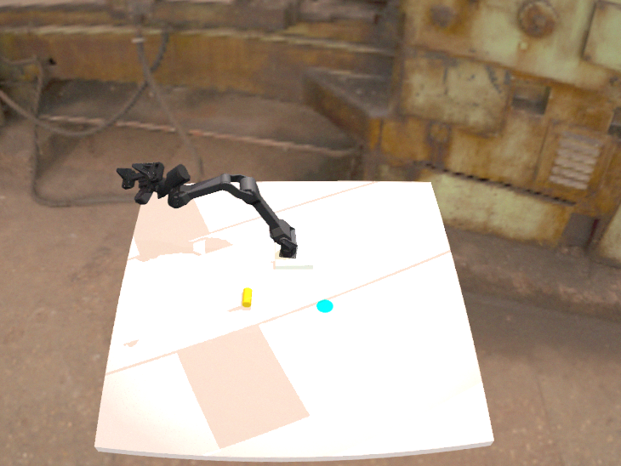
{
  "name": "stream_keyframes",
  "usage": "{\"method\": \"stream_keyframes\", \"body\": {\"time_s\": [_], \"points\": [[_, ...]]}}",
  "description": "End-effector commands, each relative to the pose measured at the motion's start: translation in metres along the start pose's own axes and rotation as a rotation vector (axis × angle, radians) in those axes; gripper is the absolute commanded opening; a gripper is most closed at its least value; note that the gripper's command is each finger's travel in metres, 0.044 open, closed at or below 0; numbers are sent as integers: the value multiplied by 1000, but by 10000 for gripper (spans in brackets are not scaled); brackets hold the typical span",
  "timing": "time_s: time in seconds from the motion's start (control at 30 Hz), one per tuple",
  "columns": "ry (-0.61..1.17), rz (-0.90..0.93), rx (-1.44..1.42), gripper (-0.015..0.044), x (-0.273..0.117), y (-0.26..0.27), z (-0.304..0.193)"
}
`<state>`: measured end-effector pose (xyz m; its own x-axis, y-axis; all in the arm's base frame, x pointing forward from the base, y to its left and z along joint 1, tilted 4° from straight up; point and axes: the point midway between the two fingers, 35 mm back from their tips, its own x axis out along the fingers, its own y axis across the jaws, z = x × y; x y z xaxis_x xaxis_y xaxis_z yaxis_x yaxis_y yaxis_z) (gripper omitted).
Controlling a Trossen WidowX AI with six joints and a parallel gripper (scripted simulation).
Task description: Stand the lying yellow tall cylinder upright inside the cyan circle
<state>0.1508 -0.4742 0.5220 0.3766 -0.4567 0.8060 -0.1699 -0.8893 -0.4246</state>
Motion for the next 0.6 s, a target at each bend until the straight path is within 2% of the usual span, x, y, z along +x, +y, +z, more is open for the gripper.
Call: {"method": "stream_keyframes", "body": {"time_s": [0.0,0.1,0.33,0.57], "points": [[-4,6,9,374,0,1,2],[-53,99,137,309,3,8,27],[-191,399,494,309,-9,21,108],[-309,738,790,309,-50,15,190]]}}
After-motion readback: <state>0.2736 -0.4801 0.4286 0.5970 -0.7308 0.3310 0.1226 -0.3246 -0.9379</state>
